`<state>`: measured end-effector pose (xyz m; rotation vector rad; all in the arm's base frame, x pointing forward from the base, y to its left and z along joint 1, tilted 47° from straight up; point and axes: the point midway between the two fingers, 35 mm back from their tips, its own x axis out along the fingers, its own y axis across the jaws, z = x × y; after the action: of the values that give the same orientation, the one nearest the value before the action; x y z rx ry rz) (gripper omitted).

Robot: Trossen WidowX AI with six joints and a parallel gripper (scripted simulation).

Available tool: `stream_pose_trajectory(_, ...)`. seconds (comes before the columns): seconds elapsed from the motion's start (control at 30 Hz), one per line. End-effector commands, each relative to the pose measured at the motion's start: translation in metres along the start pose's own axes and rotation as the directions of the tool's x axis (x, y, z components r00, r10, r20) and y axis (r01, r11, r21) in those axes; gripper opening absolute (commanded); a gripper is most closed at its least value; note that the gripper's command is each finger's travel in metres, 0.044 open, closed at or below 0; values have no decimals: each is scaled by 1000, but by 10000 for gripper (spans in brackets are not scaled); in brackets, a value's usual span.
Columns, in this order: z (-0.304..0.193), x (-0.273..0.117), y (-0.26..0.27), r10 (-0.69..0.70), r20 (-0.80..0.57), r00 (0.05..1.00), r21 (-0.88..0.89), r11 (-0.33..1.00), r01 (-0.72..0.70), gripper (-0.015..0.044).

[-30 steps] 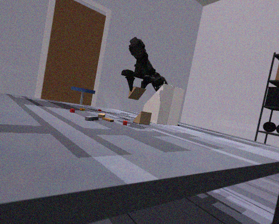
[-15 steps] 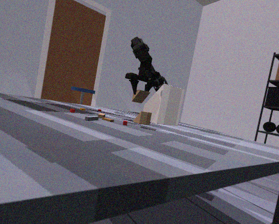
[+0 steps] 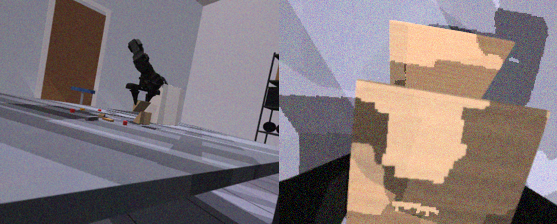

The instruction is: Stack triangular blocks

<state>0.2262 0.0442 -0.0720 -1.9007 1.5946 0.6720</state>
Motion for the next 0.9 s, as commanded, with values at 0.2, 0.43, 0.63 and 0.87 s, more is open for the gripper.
stream_pose_trajectory(0.2,11,27,-2,0,-7,1000,-7,1000,-1,0)
stream_pose_trajectory(0.43,10,27,-2,-1,-14,1000,-3,1000,1,0)
stream_pose_trajectory(0.63,10,27,-2,-1,-14,1000,-3,1000,1,0)
stream_pose_trajectory(0.87,10,27,-2,-4,-16,1000,-3,1000,4,0)
